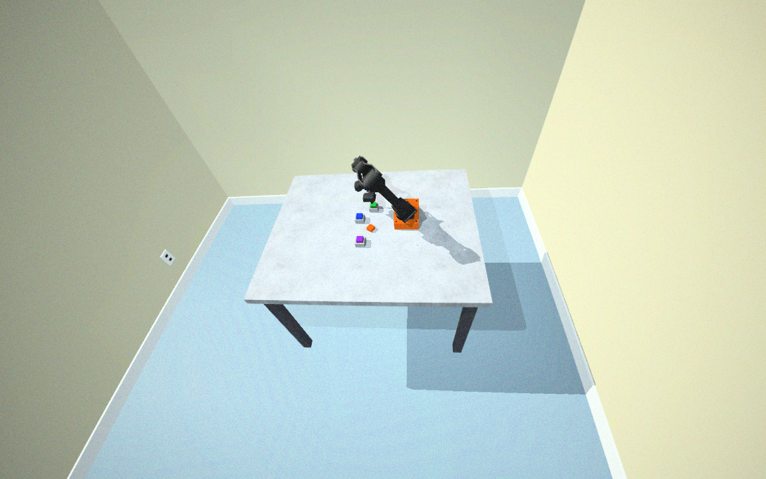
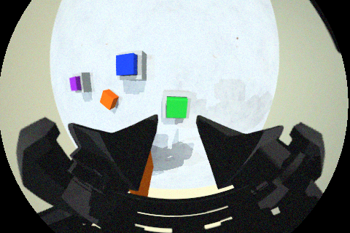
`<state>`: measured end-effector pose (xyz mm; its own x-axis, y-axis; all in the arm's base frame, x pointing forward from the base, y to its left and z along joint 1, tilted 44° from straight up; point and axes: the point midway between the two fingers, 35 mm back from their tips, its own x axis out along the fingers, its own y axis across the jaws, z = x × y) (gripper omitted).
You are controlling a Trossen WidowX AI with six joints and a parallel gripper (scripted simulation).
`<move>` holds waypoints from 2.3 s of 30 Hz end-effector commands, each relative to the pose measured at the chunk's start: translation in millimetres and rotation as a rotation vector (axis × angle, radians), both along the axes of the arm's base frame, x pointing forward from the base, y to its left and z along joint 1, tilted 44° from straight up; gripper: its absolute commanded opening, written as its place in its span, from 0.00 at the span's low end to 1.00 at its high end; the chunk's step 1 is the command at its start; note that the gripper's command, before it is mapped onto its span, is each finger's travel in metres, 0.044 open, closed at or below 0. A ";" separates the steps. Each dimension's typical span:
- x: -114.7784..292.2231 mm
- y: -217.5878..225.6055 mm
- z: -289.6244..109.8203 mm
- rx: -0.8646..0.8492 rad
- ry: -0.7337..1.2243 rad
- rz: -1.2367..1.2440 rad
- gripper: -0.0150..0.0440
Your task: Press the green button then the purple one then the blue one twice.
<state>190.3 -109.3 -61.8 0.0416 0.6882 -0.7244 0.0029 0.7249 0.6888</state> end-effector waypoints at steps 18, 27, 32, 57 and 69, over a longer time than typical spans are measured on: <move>0.8 6.7 -7.9 0.001 0.000 -0.010 0.29; 1.7 17.1 -18.7 0.002 0.000 -0.010 0.29; 1.8 22.9 -24.4 0.002 0.000 -0.010 0.29; 1.8 25.9 -27.2 0.002 0.000 -0.010 0.29; 0.5 -4.6 3.1 0.000 0.001 -0.010 0.29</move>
<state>190.2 -104.1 -67.5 0.0464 0.6941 -0.7184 0.0189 0.7184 0.6954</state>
